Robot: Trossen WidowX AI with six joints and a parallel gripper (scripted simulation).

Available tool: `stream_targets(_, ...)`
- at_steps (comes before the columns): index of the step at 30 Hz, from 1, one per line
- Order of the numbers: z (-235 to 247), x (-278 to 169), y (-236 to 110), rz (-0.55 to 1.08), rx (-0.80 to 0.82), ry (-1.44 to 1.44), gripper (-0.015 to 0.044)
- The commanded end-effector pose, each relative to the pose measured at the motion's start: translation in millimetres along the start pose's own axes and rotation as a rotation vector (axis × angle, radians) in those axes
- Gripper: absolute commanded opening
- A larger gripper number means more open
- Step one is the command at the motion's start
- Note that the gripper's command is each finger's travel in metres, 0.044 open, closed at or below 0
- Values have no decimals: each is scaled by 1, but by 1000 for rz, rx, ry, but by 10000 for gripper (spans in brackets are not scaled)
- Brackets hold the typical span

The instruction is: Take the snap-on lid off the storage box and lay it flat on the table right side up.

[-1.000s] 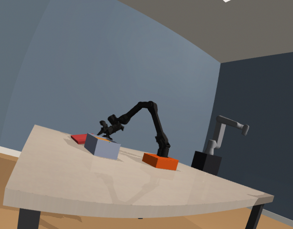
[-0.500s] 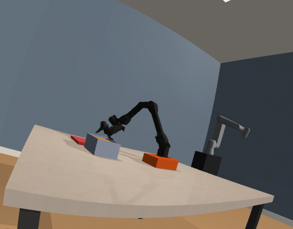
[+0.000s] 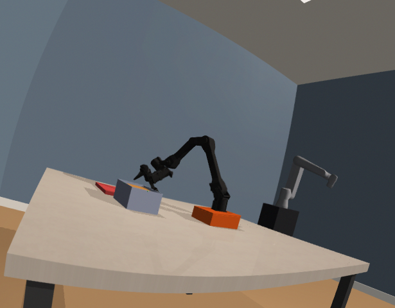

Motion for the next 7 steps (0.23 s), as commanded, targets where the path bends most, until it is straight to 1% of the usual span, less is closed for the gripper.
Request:
stream_targets(1, -3, -1, -7, -1, 4, -8, 440)
stream_targets(7, -10, -3, -17, -1, 3, -8, 440)
Point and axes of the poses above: the point midway between the two fingers, 35 mm back from their tips, its own y axis out along the fingers, its own z axis across the jaws, x = y × z, the point moved 2 cm from there along -y, back along the fingers, and after that the axes turned 11 degrees about -y, right-handed, at the moved point
